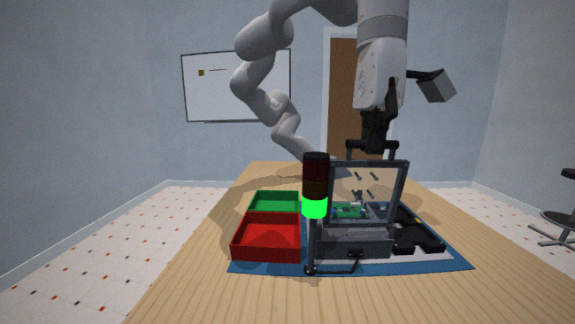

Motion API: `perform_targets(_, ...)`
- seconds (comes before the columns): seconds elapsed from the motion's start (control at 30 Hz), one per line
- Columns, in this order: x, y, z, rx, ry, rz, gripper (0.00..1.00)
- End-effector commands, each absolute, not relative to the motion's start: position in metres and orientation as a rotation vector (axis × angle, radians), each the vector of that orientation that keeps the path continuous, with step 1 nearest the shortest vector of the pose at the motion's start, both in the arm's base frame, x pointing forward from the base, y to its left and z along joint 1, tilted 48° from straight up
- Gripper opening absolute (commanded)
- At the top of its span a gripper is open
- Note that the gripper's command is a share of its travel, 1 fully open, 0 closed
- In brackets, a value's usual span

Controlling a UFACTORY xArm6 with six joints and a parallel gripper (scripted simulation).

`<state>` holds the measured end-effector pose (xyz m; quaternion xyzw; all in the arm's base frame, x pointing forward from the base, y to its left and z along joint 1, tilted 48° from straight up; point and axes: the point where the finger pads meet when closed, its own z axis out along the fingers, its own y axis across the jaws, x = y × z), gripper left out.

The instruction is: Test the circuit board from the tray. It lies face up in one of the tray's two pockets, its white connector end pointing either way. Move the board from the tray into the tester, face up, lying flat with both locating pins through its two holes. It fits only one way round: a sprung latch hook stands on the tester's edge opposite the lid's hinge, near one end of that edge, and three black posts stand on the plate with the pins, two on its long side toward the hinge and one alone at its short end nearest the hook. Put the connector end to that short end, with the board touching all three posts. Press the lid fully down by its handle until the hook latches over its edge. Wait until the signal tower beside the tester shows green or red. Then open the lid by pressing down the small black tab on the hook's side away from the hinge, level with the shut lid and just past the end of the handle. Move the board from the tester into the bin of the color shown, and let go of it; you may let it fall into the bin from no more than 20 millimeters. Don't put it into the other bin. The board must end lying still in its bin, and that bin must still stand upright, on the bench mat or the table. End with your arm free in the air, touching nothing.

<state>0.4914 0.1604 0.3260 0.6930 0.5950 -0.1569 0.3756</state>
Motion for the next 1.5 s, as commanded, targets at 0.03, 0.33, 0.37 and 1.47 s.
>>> perform_targets(0.03,0.4983,0.1611,0.3288,1.773,1.524,-0.397,0.00)
perform_targets(0.33,0.5031,0.1605,0.3300,1.773,1.524,-0.397,0.00)
perform_targets(0.37,0.5036,0.1605,0.3301,1.773,1.524,-0.397,0.00)
perform_targets(1.47,0.5065,0.1601,0.3308,1.773,1.524,-0.397,0.51)
